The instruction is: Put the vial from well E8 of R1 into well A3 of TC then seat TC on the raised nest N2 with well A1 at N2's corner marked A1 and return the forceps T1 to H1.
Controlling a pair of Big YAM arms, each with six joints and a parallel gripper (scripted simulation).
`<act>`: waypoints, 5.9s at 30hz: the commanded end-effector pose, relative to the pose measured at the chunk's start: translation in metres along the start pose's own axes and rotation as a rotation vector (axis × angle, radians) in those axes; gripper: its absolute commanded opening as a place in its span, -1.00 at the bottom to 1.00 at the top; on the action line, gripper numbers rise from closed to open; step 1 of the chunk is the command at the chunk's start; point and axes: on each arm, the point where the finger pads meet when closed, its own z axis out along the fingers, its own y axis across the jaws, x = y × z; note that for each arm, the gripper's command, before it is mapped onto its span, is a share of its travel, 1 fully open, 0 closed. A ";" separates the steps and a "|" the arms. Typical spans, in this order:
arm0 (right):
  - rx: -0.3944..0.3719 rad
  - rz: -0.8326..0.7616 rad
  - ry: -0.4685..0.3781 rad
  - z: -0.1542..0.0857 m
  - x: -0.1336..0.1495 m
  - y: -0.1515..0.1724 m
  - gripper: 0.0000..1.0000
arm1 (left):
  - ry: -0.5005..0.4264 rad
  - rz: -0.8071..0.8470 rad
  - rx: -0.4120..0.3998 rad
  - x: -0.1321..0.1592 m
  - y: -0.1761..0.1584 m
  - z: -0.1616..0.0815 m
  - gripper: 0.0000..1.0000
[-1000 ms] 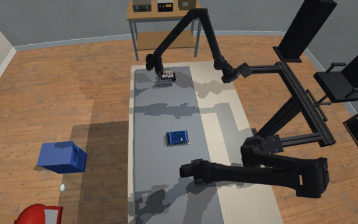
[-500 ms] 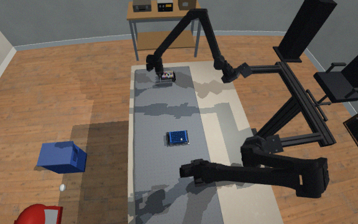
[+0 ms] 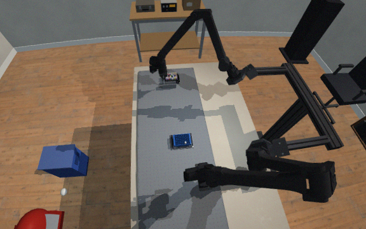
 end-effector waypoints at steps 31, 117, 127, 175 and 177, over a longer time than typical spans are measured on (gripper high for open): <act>0.020 0.009 -0.033 0.005 -0.015 -0.014 -0.86 | -0.015 0.003 0.001 -0.008 0.002 -0.005 1.00; 0.002 0.006 -0.025 -0.020 -0.007 0.000 -0.53 | -0.015 0.003 0.001 -0.008 0.002 -0.005 1.00; 0.004 0.007 -0.030 -0.038 -0.008 -0.001 -0.53 | -0.015 0.003 0.001 -0.008 0.002 -0.005 1.00; 0.000 0.007 -0.064 -0.089 0.038 0.031 -0.53 | -0.015 0.003 0.001 -0.008 0.002 -0.005 1.00; -0.001 0.007 -0.064 -0.090 0.045 0.036 -0.53 | -0.015 0.003 0.001 -0.008 0.002 -0.005 1.00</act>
